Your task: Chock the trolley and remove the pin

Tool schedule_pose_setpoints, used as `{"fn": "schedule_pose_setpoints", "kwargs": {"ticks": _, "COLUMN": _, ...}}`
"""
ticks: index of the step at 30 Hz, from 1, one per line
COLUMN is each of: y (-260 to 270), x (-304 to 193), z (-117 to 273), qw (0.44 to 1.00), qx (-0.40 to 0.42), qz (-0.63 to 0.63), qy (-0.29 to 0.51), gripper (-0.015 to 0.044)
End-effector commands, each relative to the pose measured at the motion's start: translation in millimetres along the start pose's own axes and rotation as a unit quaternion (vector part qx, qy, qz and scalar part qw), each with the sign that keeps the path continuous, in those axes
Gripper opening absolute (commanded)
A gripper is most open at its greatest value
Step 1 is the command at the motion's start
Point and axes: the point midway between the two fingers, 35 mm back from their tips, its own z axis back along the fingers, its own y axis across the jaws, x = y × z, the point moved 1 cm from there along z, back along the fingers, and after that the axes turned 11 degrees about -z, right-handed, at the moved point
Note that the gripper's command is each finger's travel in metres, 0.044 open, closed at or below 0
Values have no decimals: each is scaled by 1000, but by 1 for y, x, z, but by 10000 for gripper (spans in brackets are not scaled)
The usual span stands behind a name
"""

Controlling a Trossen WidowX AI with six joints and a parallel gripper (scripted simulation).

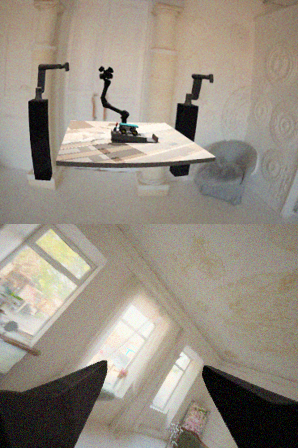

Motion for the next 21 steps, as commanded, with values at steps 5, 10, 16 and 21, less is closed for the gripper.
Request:
{"fn": "schedule_pose_setpoints", "kwargs": {"ticks": 5, "y": 24, "x": 33, "z": 9, "qw": 995, "qx": -18, "qz": 95, "qy": -17, "gripper": 269}}
{"fn": "schedule_pose_setpoints", "kwargs": {"ticks": 10, "y": 67, "x": 70, "z": 13, "qw": 972, "qx": -30, "qz": 230, "qy": -33, "gripper": 190}}
{"fn": "schedule_pose_setpoints", "kwargs": {"ticks": 16, "y": 131, "x": 94, "z": 6, "qw": 921, "qx": -21, "qz": 387, "qy": -38, "gripper": 190}}
{"fn": "schedule_pose_setpoints", "kwargs": {"ticks": 21, "y": 185, "x": 95, "z": -9, "qw": 863, "qx": 6, "qz": 505, "qy": -33, "gripper": 190}}
